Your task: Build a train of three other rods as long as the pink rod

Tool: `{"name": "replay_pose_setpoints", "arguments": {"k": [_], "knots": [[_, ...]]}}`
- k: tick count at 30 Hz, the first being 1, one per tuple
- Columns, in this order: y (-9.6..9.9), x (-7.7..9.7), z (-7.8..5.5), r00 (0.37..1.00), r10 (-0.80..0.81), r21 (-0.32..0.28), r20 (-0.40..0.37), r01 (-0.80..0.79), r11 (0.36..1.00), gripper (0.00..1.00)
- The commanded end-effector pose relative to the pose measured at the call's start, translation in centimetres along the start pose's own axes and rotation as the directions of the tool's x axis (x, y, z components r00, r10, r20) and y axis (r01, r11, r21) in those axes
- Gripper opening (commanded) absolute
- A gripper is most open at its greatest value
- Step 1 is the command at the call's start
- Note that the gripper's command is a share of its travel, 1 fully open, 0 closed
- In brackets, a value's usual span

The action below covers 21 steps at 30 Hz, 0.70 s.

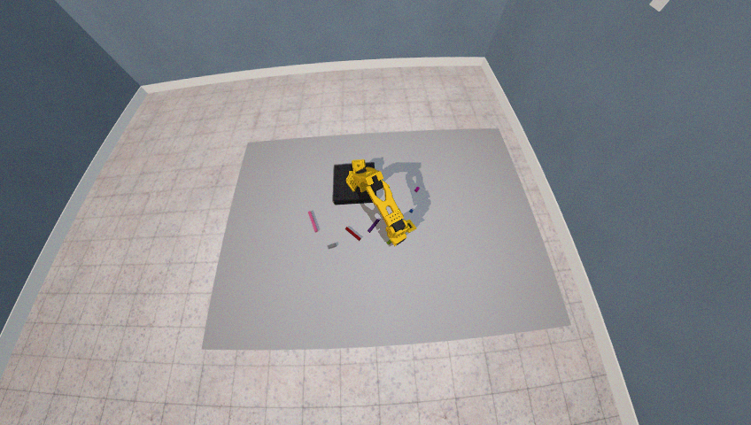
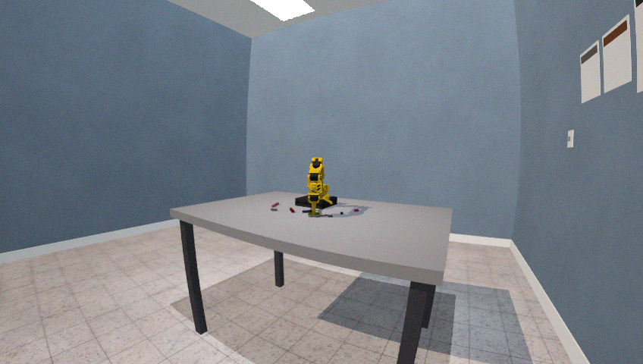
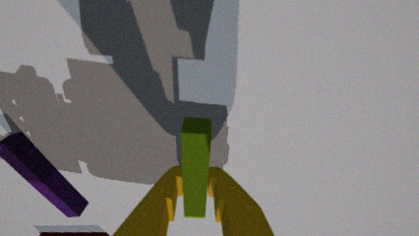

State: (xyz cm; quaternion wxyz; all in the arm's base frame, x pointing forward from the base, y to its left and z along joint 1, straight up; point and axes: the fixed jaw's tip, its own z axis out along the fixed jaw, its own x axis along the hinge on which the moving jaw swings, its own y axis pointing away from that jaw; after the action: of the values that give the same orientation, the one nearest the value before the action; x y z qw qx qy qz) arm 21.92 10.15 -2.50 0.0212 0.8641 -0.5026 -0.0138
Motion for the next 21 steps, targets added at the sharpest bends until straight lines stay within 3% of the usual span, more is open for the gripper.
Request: {"name": "replay_pose_setpoints", "arguments": {"k": [1,15,21], "knots": [[-0.41,0.14,-1.47,1.0,-0.001,0.024,0.0,0.001,1.0,0.0],[-0.41,0.1,-2.26,1.0,-0.002,0.024,0.0,0.002,1.0,0.0],[-0.22,-0.82,-2.2,0.999,-0.035,0.024,-0.002,0.035,0.999,0.0]]}}
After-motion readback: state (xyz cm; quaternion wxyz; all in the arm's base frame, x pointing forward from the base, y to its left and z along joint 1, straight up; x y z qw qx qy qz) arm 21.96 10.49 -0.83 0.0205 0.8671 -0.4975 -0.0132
